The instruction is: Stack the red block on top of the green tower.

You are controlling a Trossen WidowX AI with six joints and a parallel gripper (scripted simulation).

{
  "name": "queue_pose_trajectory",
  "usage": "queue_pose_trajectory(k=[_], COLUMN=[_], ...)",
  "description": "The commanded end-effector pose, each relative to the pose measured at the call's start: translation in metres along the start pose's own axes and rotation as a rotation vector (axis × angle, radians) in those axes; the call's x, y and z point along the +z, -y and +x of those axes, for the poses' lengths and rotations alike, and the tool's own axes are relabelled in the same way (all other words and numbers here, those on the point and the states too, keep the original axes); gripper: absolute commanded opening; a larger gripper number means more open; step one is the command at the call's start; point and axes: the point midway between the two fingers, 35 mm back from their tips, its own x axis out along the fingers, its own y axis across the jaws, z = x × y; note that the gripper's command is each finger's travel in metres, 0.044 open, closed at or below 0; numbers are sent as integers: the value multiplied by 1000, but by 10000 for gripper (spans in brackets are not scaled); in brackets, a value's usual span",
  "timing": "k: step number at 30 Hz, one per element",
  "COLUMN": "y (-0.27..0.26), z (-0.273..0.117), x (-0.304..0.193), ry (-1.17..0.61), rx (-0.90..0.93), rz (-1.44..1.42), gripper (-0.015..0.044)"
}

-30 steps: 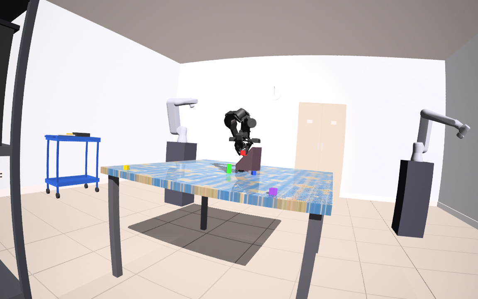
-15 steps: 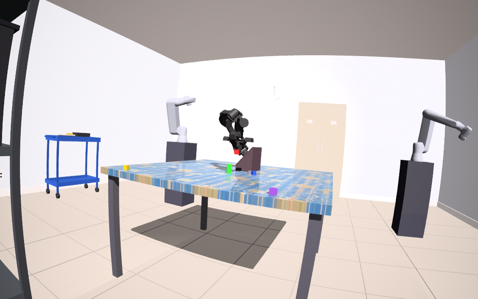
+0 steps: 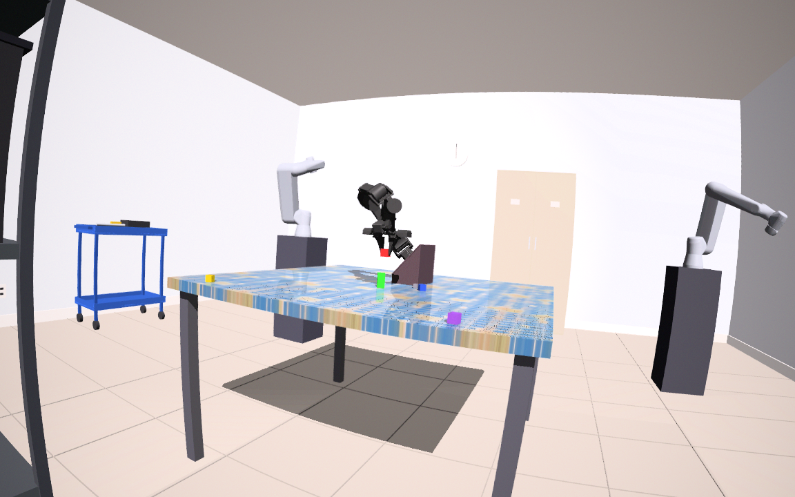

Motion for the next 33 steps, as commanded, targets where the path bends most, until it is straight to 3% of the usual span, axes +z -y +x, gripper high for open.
queue_pose_trajectory(k=[1,33], y=[12,21], z=[3,67], x=[-9,-22], ry=[2,2], rx=[-6,-9], rz=[-6,-6], gripper=[0,0])
